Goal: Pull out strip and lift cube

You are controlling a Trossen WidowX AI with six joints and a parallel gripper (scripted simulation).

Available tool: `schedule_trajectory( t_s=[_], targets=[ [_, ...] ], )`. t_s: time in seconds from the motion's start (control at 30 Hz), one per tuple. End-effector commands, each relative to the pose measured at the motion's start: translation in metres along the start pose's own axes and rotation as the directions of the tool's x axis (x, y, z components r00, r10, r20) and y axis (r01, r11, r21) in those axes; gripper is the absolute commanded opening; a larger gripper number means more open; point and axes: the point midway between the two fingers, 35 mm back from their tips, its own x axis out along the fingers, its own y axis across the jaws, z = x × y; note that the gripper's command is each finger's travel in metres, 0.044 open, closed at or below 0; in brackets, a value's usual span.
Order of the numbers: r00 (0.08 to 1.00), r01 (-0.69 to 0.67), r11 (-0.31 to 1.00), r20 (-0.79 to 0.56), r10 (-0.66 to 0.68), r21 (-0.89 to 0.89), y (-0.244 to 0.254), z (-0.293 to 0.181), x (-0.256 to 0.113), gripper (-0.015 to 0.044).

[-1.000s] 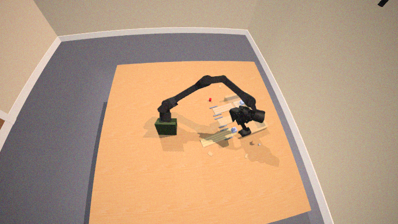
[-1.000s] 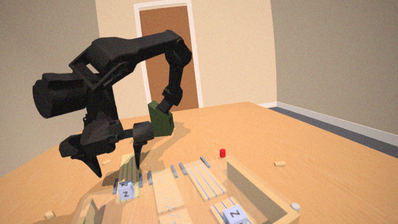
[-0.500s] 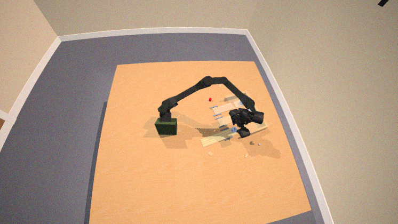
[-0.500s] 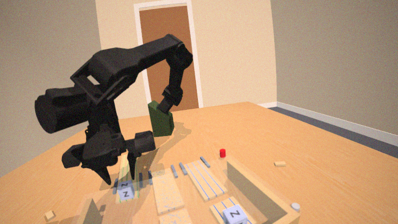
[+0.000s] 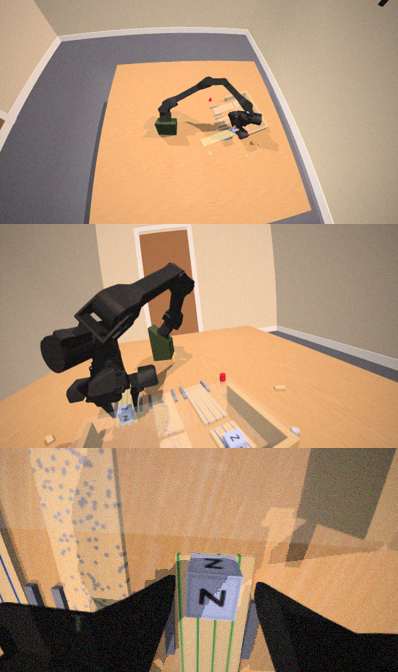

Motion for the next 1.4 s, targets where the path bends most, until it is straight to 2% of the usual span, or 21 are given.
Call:
schedule_trajectory(
  t_s=[0.0,0.23,0.37,0.6,0.73,1.37],
  targets=[
    [1.000,-0.006,1.000,-0.003,0.006,0.006,0.002,-0.001,0.009,0.0250],
    [1.000,-0.006,1.000,-0.003,0.006,0.006,0.002,-0.001,0.012,0.0250],
    [1.000,-0.002,1.000,-0.003,0.002,0.000,0.001,-0.001,0.009,0.0145],
    [1.000,-0.002,1.000,-0.003,0.002,0.000,0.001,-0.001,0.009,0.0098],
    [1.000,-0.002,1.000,-0.003,0.002,0.000,0.002,-0.003,0.007,0.0000],
    [1.000,-0.005,1.000,-0.006,0.005,0.008,0.021,-0.057,-0.033,0.0000]
  ],
)
